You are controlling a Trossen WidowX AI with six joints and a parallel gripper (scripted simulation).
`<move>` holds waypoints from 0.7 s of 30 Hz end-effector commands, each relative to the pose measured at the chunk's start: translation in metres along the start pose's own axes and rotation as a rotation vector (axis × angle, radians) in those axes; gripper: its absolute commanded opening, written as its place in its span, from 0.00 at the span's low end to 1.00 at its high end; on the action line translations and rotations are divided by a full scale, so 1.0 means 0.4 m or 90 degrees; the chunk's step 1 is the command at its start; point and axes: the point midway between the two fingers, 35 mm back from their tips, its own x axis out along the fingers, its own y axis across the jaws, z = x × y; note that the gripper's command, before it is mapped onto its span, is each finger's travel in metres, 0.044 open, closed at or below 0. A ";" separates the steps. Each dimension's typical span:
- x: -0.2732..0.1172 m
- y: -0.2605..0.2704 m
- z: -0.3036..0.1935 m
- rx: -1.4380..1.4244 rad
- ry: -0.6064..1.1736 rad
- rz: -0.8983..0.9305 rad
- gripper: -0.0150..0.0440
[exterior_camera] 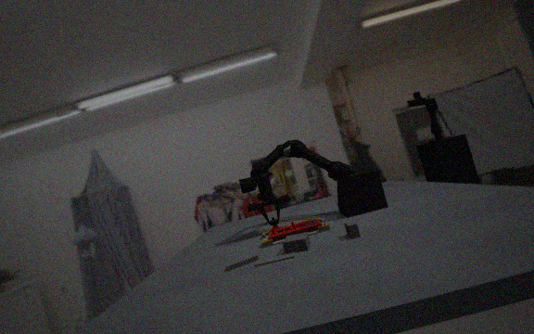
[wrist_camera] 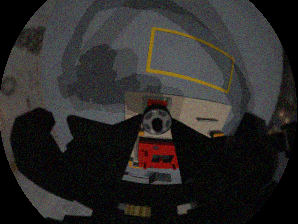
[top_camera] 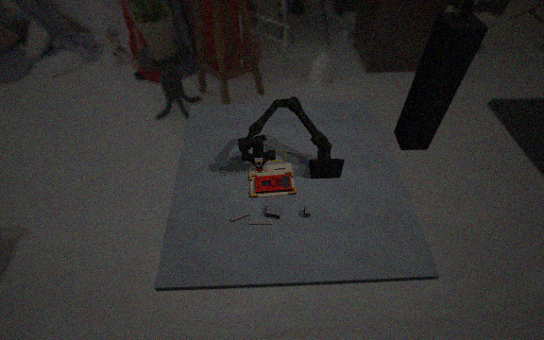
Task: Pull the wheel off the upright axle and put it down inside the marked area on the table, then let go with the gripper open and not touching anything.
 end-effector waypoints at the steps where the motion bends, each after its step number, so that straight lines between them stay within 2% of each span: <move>1: -0.007 0.004 0.002 0.004 0.001 0.002 0.25; 21: -0.023 0.004 0.001 0.003 0.000 0.001 0.25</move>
